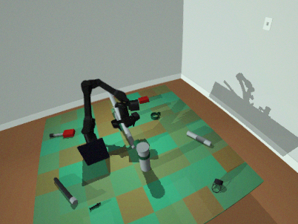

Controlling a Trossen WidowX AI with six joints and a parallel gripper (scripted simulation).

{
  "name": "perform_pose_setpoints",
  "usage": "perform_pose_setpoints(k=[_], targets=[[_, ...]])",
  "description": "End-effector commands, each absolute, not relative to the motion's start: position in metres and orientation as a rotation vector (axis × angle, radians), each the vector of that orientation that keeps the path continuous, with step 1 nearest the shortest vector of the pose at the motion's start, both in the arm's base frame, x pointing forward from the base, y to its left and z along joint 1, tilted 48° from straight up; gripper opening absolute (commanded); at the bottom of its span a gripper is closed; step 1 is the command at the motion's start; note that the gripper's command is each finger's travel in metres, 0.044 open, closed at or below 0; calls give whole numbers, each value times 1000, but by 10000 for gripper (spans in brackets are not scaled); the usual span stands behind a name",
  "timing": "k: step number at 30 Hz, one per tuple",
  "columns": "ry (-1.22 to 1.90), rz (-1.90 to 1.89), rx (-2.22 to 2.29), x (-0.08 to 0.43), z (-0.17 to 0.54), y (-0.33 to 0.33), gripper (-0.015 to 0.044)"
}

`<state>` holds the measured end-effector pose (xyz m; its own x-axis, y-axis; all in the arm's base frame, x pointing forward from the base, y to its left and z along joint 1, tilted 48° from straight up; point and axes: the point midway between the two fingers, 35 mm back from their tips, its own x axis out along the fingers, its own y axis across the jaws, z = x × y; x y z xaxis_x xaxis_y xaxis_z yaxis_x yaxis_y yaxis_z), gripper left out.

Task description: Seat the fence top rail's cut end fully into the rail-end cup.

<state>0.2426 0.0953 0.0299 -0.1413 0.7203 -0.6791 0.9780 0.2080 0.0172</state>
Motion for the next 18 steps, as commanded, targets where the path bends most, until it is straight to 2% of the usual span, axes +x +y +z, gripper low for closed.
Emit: perform_pose_setpoints(k=[1,18], targets=[[1934,-603,1574,240,25,100,440],[1933,-603,1574,237,6,120,440]])
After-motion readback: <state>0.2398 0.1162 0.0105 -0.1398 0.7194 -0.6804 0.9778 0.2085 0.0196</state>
